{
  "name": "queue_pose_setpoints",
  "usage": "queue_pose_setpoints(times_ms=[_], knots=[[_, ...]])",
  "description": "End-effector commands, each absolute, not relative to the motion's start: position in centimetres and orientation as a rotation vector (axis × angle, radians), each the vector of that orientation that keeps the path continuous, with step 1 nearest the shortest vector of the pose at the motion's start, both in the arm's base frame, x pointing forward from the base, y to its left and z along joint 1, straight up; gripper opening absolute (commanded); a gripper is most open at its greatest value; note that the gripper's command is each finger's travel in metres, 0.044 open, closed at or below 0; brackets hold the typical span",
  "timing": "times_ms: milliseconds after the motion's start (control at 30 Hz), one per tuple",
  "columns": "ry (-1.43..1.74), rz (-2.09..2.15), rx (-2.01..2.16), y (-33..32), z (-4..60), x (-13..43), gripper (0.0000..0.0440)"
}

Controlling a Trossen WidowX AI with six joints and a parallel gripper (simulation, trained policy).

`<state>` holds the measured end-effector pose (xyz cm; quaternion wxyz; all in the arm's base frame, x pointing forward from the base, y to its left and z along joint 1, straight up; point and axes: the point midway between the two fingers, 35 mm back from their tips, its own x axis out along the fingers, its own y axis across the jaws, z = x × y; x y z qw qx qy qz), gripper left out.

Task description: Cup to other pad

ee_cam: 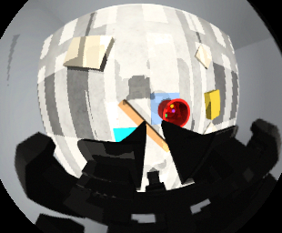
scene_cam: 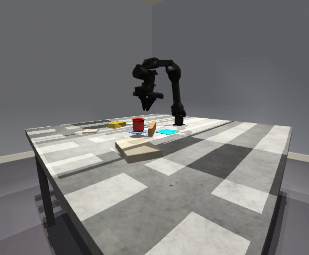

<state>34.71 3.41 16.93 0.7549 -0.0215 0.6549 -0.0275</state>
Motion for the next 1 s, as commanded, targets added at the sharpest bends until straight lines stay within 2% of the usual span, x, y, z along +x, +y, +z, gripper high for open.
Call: queue_pose_setpoints(times_ms=[0, 500, 967], knots=[[1.462, -0.059, -0.077, 2.6, 16.3, 34.7, 0.0114], [1.571, -0.02, -0.155, 0.0, 12.1, 34.1, 0.0155], [1.643, 0.09, -0.23, -0.9, 6.5, 33.4, 0.0169]])
